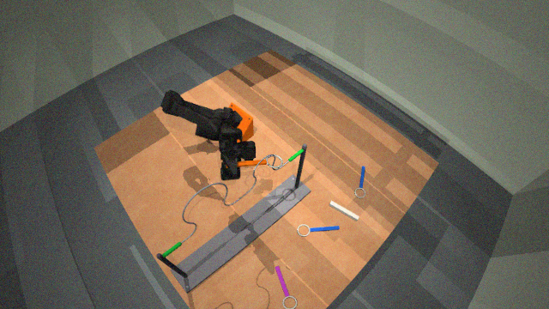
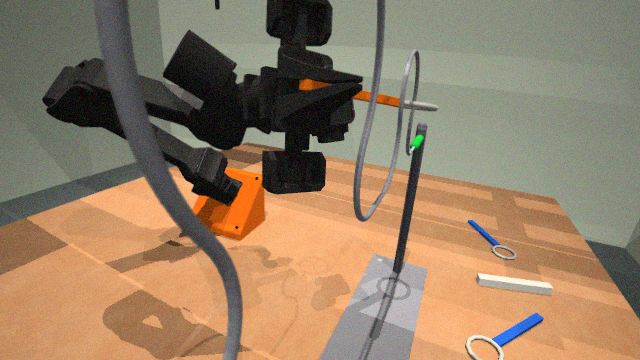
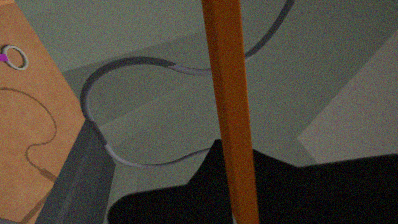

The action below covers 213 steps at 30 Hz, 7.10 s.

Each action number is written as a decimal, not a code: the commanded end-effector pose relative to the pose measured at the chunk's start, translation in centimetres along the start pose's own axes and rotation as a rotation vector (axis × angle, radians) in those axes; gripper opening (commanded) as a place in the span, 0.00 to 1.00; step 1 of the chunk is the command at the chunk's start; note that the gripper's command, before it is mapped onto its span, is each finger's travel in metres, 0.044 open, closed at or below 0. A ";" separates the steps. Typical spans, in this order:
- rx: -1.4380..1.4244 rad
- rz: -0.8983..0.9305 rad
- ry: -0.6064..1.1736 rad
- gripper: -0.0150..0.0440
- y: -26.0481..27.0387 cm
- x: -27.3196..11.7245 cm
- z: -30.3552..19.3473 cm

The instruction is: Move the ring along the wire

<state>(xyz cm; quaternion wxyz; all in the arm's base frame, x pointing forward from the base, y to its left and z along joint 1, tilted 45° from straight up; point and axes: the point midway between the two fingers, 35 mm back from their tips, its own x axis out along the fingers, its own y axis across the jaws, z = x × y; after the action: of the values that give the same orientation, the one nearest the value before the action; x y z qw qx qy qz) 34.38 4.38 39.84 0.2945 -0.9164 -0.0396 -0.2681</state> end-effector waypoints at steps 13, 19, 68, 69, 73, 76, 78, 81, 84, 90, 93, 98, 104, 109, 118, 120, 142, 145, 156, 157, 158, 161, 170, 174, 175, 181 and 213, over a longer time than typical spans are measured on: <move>0.036 0.017 0.006 0.00 2.0 -0.2 -0.2; 0.116 0.062 0.017 0.00 3.6 -0.4 -0.1; 1.158 0.584 0.076 0.00 16.1 -6.5 9.9; 1.177 0.594 0.079 0.00 16.2 -6.7 10.2; 1.254 0.633 0.090 0.00 16.4 -7.4 11.4; 1.305 0.660 0.098 0.00 16.5 -7.9 12.2; 1.344 0.679 0.104 0.00 16.5 -8.2 12.9; 1.395 0.706 0.112 0.00 16.5 -8.7 13.8; 1.431 0.724 0.117 0.00 16.4 -9.1 14.4; 1.491 0.755 0.126 0.00 16.1 -9.8 15.7; 1.508 0.764 0.129 0.00 16.0 -10.0 16.2; 1.528 0.774 0.132 0.00 15.9 -10.4 16.8; 1.539 0.779 0.133 0.00 15.7 -10.7 17.5; 1.543 0.781 0.133 0.00 15.6 -11.0 18.0; 1.545 0.782 0.133 0.00 15.4 -11.4 18.8; 1.546 0.782 0.133 0.00 15.3 -11.5 18.9; 1.547 0.782 0.132 0.00 15.3 -12.4 20.4; 1.546 0.782 0.132 0.00 15.7 -12.4 20.5; 1.546 0.781 0.132 0.00 16.4 -12.6 20.6; 1.546 0.781 0.132 0.00 16.4 -12.6 20.6; 1.546 0.781 0.132 0.00 16.4 -12.6 20.6; 1.546 0.781 0.132 0.00 16.4 -12.6 20.6; 1.549 0.781 0.137 0.09 16.4 -12.6 20.6; 1.549 0.781 0.137 0.27 16.4 -12.6 20.6; 1.549 0.781 0.137 0.31 16.4 -12.6 20.6; 1.549 0.781 0.137 0.53 16.2 -12.8 20.4; 1.546 0.784 0.132 0.53 13.8 -16.4 18.7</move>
<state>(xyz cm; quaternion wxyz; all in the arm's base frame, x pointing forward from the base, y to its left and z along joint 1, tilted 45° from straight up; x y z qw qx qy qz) 32.37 4.99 11.50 0.9069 -0.3913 0.1237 -0.0952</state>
